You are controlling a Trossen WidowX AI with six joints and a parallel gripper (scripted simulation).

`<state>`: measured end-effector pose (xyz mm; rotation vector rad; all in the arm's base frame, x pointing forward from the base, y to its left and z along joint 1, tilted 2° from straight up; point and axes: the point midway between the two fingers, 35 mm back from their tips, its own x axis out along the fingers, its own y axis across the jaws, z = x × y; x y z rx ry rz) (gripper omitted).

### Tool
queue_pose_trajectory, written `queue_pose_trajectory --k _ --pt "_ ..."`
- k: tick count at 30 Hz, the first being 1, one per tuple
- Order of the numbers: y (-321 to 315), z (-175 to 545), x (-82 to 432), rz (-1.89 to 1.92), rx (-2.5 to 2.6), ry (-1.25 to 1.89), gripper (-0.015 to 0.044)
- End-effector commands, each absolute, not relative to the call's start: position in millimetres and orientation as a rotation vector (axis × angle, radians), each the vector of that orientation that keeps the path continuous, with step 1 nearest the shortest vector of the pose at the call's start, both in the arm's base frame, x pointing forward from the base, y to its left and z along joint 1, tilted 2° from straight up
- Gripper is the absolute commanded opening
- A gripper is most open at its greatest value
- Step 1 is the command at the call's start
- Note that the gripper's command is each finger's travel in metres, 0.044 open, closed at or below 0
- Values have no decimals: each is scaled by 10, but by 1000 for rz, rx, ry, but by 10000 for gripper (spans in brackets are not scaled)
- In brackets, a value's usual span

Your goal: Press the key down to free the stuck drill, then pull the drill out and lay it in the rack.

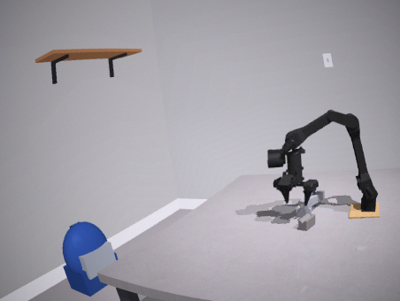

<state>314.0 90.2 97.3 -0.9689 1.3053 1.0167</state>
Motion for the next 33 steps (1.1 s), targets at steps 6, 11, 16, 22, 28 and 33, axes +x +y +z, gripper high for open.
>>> queue_pose_trajectory --k 6,11,16,22,28,33 --pt "899 960 3146 1024 -977 1301 440" --pt "889 908 3147 1024 -977 1301 440" --pt "872 827 3146 1024 -977 1301 440" --pt "851 730 3142 1024 -978 1301 440" --pt "830 634 3134 1024 -978 1302 440" --pt "811 554 3124 1024 -978 1302 440"
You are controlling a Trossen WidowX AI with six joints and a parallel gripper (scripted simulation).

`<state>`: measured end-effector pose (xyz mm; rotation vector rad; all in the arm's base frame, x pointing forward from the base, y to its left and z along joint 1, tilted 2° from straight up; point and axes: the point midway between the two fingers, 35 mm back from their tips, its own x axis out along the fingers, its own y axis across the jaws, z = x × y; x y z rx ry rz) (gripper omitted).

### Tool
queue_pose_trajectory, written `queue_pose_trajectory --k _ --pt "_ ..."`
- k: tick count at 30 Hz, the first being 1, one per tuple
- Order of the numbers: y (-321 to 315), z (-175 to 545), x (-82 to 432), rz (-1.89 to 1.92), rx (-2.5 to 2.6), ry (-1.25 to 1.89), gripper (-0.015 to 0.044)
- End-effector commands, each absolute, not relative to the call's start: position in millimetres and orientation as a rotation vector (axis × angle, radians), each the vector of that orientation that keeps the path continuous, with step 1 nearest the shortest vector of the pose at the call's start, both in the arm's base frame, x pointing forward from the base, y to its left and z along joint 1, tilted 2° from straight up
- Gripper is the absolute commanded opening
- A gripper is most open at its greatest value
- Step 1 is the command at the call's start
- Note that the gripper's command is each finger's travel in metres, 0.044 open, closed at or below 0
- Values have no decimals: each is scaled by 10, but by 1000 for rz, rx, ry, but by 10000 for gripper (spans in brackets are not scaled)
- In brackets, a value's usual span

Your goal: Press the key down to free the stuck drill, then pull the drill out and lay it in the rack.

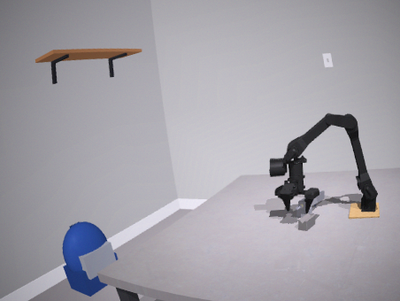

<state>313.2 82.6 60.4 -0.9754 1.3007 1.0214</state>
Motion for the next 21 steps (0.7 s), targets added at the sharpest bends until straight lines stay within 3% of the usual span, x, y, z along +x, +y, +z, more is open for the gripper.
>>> queue_pose_trajectory --k 1,9,21 --pt "808 538 3122 1024 -978 1302 440" --pt "783 437 3106 1024 -978 1302 440" --pt "793 467 3110 1022 -975 1302 125"
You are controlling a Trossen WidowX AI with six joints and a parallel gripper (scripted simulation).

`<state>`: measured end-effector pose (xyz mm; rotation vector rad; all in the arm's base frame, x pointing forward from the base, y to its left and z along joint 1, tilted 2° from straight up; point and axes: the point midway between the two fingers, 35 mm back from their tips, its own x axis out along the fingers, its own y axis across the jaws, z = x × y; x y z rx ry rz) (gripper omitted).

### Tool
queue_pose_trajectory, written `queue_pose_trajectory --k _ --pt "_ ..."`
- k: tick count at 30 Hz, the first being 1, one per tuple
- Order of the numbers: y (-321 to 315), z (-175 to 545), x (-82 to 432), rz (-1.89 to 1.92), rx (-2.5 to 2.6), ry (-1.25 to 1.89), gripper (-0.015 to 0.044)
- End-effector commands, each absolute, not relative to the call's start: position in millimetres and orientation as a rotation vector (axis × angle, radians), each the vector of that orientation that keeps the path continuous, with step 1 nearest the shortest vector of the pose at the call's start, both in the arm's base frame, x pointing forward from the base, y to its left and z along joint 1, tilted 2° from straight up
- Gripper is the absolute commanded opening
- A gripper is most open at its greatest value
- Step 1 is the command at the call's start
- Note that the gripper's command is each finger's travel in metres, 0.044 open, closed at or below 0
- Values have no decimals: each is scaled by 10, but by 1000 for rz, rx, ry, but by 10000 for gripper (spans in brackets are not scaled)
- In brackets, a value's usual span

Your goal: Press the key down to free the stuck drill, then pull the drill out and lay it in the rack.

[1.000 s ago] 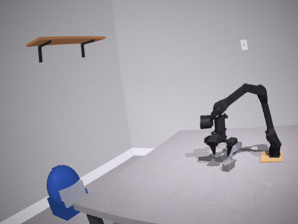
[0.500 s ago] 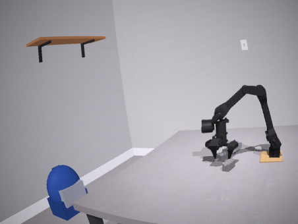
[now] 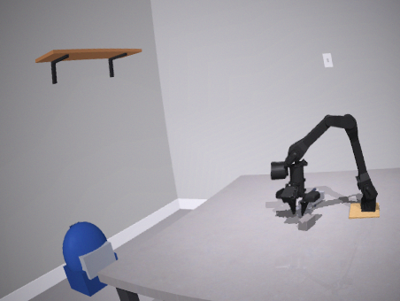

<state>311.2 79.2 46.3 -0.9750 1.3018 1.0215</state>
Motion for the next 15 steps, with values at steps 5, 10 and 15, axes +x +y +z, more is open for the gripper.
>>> queue_pose_trajectory --k 5,10,15 --pt "793 467 3110 1022 -975 1302 13" --pt "793 467 3110 1022 -975 1302 0" --pt "841 470 3124 1024 -978 1302 0"
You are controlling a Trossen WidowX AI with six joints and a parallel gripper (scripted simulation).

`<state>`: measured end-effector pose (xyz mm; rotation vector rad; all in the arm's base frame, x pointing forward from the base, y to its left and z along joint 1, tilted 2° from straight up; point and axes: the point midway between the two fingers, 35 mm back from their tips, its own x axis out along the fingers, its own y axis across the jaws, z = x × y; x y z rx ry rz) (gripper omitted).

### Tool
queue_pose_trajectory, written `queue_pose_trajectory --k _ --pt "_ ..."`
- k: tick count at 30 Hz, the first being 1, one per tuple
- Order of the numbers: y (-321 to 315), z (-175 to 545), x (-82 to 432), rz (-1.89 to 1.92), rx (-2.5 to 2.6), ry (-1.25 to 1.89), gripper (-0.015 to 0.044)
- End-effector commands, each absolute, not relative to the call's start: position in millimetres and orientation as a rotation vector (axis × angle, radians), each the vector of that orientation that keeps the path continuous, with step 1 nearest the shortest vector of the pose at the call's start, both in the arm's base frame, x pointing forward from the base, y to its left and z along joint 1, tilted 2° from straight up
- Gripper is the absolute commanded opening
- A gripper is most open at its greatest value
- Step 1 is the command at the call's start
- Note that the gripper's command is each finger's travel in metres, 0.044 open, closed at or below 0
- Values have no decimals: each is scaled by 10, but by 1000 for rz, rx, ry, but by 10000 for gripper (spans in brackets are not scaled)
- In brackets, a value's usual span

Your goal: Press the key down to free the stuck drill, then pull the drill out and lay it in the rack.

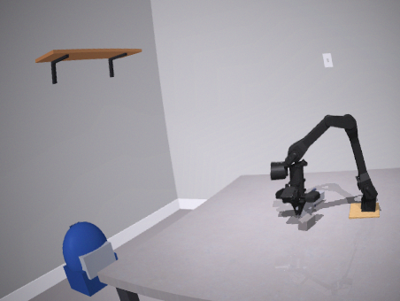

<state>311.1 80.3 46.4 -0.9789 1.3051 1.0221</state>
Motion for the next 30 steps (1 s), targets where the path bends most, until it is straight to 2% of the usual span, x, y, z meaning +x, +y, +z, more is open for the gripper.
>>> queue_pose_trajectory --k 1,30 --pt "847 471 3126 1024 -978 1302 0" --pt "1212 531 3234 1025 -975 1299 0"
